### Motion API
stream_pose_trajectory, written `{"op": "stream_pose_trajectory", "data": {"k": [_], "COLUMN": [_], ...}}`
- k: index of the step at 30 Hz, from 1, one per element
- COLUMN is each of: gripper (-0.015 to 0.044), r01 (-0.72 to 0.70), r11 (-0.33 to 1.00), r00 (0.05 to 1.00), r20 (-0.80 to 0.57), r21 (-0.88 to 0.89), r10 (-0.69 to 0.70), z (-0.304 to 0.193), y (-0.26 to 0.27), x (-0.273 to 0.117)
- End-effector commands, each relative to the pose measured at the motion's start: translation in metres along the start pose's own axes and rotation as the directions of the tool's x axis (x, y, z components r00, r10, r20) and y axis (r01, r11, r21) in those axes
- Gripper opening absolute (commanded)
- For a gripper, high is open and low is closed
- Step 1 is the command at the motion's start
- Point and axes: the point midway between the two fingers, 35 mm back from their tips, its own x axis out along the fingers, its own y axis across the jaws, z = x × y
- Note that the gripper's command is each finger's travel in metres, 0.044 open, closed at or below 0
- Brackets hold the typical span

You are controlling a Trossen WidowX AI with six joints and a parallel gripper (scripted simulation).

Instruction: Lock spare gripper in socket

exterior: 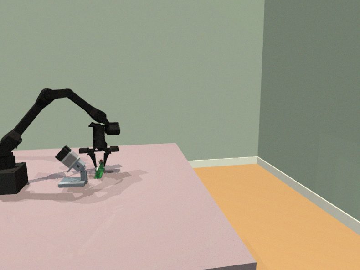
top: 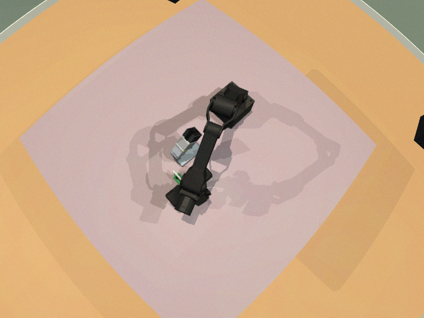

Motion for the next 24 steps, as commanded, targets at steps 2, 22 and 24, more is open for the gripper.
{"op": "stream_pose_trajectory", "data": {"k": [2, 22, 24], "gripper": [0.0180, 0.0180, 0.0180], "r01": [-0.013, -0.013, -0.013], "r11": [1.000, 1.000, 1.000], "r00": [1.000, 1.000, 1.000], "r20": [-0.009, -0.009, -0.009], "r21": [-0.007, -0.007, -0.007], "r10": [0.012, 0.012, 0.012], "z": [0.0015, 0.0030, 0.0030], "y": [0.0027, 0.0031, 0.0031], "x": [0.0136, 0.0208, 0.0208]}}
